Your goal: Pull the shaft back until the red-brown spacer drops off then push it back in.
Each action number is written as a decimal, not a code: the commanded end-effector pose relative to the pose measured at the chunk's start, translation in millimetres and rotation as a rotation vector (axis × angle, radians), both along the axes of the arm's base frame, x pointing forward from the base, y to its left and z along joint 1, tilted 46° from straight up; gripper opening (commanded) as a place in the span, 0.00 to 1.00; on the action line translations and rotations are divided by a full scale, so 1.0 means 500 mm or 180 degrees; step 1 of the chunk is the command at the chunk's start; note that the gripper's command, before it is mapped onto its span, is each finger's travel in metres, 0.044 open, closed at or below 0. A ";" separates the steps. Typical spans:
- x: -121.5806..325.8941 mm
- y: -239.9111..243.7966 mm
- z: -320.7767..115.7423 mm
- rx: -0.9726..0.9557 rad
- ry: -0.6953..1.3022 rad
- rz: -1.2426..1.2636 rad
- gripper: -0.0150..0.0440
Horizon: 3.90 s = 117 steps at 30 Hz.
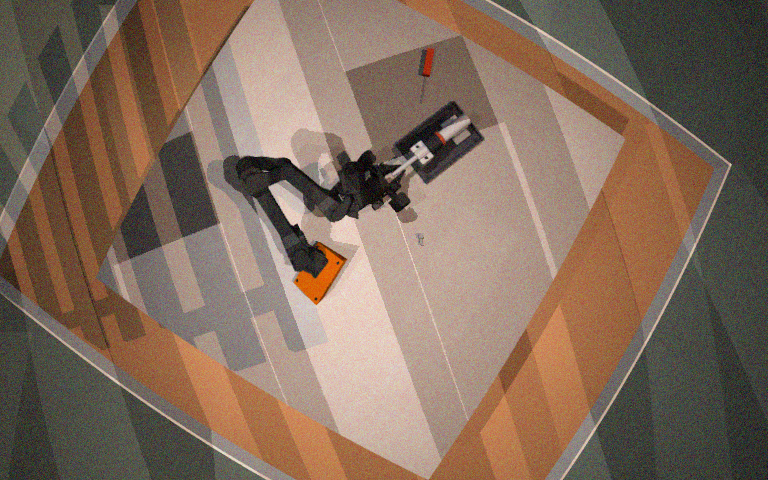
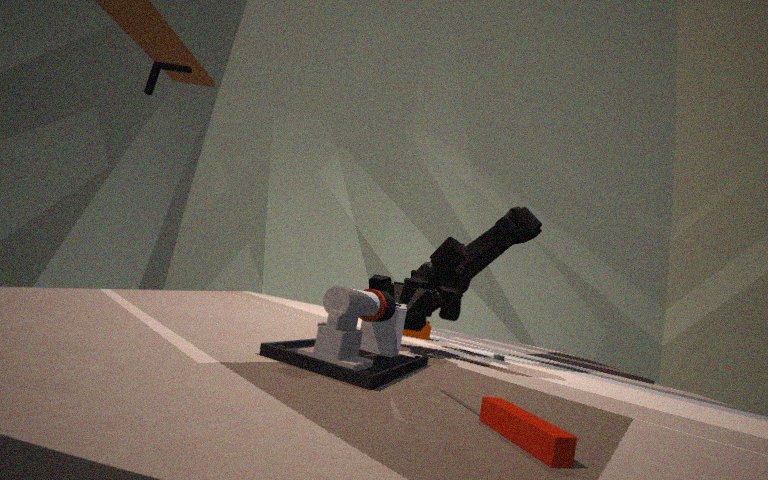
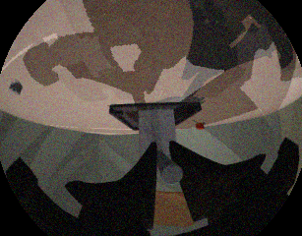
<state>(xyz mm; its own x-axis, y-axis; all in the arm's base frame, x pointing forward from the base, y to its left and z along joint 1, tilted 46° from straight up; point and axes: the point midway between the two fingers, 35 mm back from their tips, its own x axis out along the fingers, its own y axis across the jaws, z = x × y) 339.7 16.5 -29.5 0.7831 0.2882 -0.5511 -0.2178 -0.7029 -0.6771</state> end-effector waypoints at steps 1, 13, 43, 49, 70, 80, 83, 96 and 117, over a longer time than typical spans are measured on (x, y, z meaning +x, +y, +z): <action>-0.002 -0.001 0.000 -0.0001 0.0003 -0.0008 0.25; -0.005 -0.001 0.001 -0.0001 0.0004 -0.0008 0.25; -0.012 0.000 0.002 -0.0001 0.0004 -0.0008 0.25; -0.014 0.000 0.003 -0.0001 0.0005 -0.0008 0.25; -0.019 0.000 0.004 -0.0001 0.0005 -0.0008 0.25; -0.021 0.001 0.005 -0.0001 0.0005 -0.0008 0.25; -0.022 0.001 0.005 -0.0001 0.0005 -0.0008 0.25; -0.025 0.001 0.005 -0.0001 0.0006 -0.0008 0.25; -0.030 0.001 0.007 -0.0001 0.0006 -0.0008 0.25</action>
<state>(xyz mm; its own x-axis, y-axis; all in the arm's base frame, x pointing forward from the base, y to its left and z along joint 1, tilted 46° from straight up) 325.2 17.6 -26.2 0.7826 0.2883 -0.5518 -0.2195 -0.7016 -0.6779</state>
